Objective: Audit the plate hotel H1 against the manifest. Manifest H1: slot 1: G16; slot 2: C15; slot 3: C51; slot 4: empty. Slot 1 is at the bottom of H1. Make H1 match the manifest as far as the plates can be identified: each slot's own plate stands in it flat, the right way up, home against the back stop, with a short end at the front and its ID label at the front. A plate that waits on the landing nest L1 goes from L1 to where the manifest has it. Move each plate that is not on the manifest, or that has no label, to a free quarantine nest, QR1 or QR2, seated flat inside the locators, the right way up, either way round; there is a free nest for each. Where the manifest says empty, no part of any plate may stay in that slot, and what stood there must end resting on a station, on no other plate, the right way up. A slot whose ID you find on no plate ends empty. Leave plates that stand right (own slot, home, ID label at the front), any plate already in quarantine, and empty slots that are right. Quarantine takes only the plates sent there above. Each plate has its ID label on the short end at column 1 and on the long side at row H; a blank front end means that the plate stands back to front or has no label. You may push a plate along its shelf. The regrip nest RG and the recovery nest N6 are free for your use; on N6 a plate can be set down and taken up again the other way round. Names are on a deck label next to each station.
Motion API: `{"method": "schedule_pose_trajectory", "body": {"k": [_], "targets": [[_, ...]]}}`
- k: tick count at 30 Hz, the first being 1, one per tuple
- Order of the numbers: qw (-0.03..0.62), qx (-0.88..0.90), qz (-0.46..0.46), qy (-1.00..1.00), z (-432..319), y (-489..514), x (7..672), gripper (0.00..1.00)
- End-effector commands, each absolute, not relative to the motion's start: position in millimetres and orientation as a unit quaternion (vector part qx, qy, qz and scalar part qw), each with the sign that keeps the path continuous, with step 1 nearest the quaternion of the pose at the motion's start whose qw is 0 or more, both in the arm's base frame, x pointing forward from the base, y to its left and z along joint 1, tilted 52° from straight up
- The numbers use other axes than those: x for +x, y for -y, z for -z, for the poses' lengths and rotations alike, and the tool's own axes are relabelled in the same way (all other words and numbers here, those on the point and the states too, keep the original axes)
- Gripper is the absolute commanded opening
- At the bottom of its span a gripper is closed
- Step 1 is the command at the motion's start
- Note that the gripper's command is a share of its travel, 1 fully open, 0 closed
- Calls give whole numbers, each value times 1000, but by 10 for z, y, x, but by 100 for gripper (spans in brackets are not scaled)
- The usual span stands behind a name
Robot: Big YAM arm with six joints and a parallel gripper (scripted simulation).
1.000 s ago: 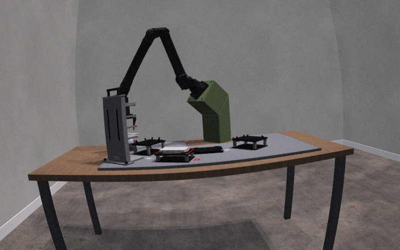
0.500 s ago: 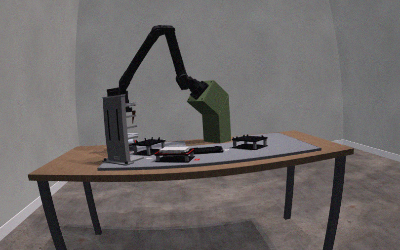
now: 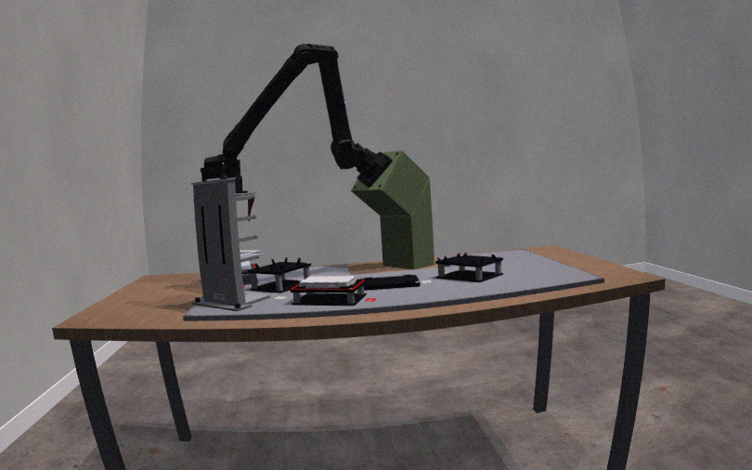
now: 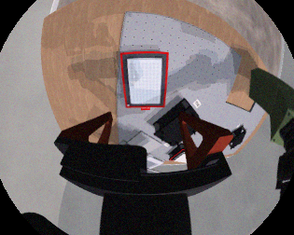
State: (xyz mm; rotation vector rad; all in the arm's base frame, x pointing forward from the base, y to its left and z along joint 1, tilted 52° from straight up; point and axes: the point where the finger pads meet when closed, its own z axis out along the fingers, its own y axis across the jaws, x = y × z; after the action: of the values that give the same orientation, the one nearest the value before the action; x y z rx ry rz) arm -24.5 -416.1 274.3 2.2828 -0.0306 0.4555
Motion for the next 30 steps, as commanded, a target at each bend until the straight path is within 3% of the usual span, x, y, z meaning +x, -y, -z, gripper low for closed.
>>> {"method": "schedule_pose_trajectory", "body": {"k": [1, 21, 30], "targets": [[424, 891, -163, 5, -3090, 4130, -364, 100], [423, 893, -155, -1, -3158, 3770, -458, 100], [470, 872, -107, -84, -3090, 3619, -122, 100]]}}
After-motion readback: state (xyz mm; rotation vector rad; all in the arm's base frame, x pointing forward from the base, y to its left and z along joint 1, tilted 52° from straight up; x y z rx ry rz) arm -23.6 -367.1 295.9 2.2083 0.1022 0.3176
